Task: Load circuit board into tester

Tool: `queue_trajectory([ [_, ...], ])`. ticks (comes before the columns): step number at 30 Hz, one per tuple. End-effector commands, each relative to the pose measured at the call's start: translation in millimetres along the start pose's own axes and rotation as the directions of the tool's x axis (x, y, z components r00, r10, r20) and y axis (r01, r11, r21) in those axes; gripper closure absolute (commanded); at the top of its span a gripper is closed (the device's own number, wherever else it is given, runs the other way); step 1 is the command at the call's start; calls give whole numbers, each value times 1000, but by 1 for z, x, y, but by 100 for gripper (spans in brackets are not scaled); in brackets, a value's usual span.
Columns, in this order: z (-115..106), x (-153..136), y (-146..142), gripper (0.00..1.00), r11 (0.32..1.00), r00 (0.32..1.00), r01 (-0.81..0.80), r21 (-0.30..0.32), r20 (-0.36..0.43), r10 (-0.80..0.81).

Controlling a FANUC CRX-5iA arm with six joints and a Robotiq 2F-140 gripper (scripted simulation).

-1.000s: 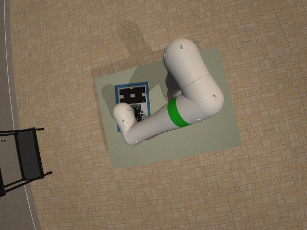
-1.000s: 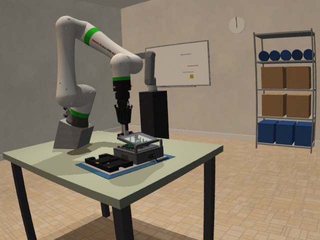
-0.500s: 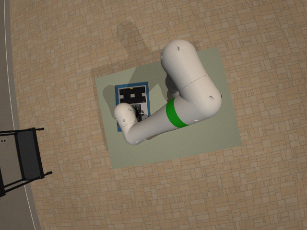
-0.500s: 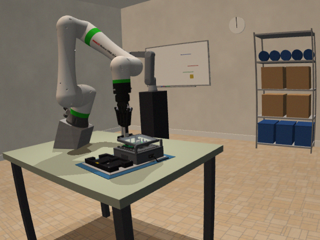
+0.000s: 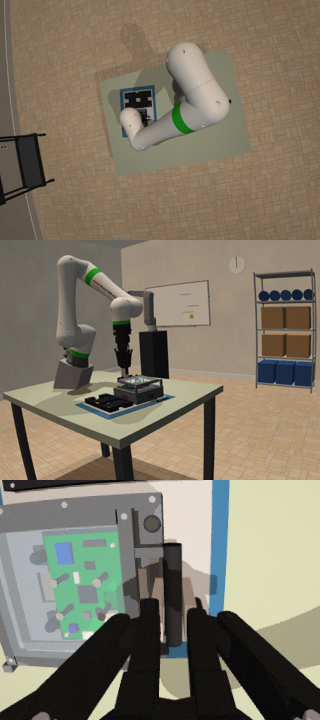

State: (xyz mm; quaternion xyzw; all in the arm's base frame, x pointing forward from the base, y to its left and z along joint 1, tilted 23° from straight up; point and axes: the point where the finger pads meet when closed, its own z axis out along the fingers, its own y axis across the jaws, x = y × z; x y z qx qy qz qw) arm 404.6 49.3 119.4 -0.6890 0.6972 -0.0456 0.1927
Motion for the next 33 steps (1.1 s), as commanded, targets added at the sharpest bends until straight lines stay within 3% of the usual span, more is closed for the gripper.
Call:
queue_trajectory([
  [1,1,0,0,100,1000,1000,0,0,0,0],
  [33,5,0,0,100,1000,1000,0,0,0,0],
])
